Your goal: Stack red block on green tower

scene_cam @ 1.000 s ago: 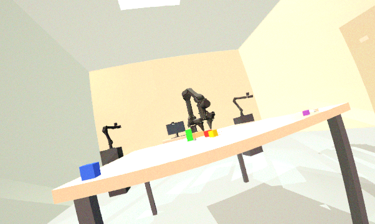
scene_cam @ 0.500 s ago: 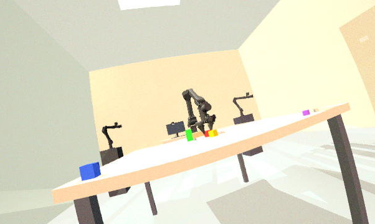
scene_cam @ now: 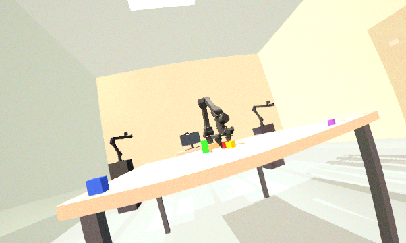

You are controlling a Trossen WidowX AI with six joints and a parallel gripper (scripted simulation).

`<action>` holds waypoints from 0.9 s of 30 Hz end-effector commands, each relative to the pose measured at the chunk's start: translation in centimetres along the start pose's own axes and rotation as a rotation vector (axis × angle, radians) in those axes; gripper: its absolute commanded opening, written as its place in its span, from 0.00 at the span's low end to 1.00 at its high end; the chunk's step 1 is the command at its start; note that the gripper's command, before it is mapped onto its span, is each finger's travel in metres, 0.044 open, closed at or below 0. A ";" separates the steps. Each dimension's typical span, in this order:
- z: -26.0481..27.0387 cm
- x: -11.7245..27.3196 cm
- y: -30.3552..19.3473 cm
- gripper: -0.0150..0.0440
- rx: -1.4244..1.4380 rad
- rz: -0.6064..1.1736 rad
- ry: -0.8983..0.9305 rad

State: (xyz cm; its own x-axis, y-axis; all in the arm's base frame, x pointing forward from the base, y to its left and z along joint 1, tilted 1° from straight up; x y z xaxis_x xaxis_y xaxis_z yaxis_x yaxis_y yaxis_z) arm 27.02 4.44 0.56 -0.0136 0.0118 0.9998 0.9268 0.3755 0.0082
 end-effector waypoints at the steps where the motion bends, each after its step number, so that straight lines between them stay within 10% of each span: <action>1: 0.0 -0.1 0.0 1.00 -0.003 -0.002 0.004; 6: 0.0 0.0 0.0 1.00 -0.003 -0.002 0.004; 27: 0.0 1.5 0.1 0.30 -0.003 -0.003 0.004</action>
State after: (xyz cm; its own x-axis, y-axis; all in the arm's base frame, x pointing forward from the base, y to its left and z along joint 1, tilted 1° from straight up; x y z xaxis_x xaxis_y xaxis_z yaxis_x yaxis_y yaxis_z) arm 26.85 4.42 0.97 -0.0045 0.0121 0.9999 0.9268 0.3755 -0.0004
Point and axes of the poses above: the point midway between the two fingers, 35 mm back from their tips, its own x axis back along the fingers, its own z axis across the jaws, y = z × x, the point moved 1 cm from there along x, back along the fingers, and after that the axes turned 13 degrees about -x, right-handed, at the moved point
